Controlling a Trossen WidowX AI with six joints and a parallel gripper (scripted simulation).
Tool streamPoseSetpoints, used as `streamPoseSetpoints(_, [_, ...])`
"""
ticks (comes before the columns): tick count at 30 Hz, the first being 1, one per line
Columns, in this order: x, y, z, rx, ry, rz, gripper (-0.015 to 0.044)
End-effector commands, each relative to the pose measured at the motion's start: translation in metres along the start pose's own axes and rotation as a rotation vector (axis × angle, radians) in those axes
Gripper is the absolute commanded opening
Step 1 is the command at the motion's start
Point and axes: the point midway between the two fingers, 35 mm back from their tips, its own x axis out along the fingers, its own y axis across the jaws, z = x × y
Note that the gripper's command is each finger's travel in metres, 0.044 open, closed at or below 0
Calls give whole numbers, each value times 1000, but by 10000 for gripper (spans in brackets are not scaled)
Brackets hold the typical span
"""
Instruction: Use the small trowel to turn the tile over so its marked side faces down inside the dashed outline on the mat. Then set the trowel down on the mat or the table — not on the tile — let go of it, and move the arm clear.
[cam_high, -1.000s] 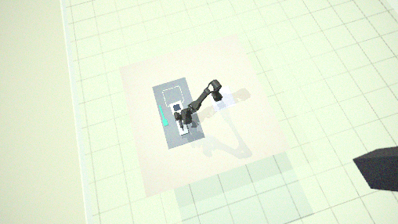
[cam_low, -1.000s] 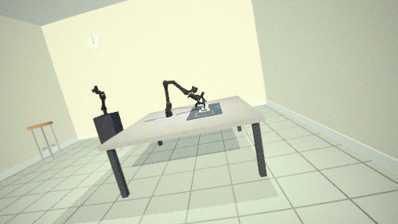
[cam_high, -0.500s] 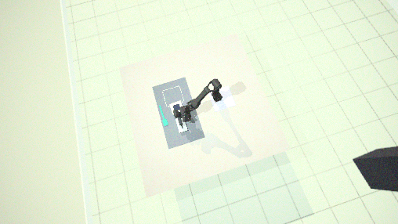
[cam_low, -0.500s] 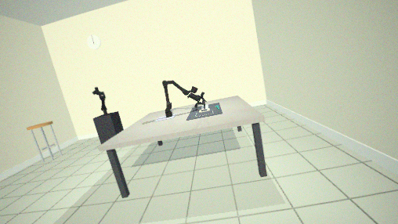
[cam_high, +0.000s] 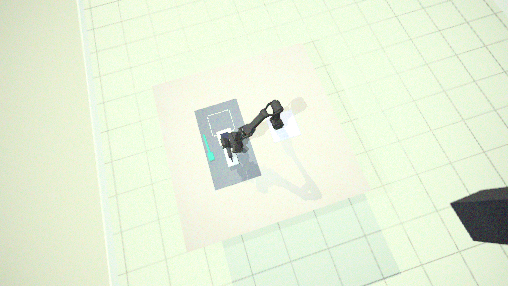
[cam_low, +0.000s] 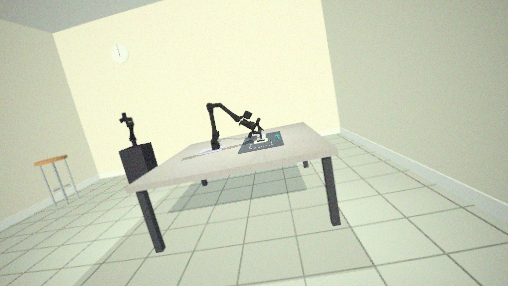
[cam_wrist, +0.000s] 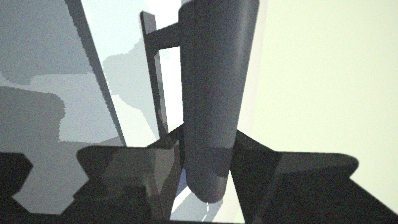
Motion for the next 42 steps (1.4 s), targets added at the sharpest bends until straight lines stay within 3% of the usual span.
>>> streamPoseSetpoints(1, [-3, -4, -2, -30, 39, -4, 0])
streamPoseSetpoints(17, [-29, -34, -14, -74, 76, -4, 0])
streamPoseSetpoints(42, [-46, -53, -77, -78, 80, -4, 0])
